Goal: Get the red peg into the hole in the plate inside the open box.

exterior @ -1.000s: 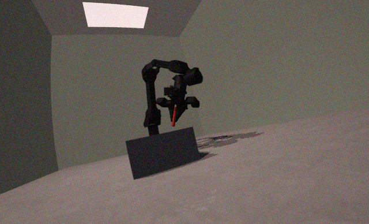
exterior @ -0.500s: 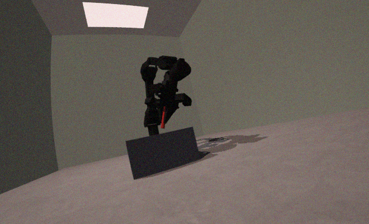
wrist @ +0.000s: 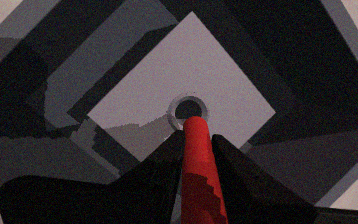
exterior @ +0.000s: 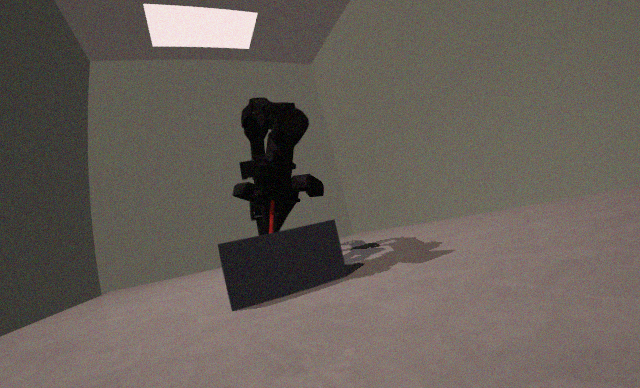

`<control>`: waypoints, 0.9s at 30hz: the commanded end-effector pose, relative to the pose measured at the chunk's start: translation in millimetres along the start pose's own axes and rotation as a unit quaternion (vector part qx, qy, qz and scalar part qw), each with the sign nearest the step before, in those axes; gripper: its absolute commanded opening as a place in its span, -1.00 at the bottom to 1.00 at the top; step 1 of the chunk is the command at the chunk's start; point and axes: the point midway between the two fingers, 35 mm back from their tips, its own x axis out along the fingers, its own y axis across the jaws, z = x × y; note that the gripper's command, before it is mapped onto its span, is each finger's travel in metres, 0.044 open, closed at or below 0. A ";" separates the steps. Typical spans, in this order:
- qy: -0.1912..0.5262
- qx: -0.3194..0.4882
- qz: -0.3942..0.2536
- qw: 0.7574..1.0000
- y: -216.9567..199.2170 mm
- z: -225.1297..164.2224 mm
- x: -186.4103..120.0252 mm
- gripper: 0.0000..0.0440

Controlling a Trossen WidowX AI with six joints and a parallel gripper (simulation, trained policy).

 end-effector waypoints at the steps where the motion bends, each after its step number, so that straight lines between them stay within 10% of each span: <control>1: 0.012 -0.015 0.005 1.000 1.6 -0.5 10.1 -0.79; 8: 0.027 -0.041 0.016 0.999 5.0 9.3 25.7 -0.36; 20: 0.046 -0.043 0.062 0.996 36.7 45.0 18.7 0.97; 27: 0.038 -0.048 0.118 0.991 68.0 66.6 2.1 1.00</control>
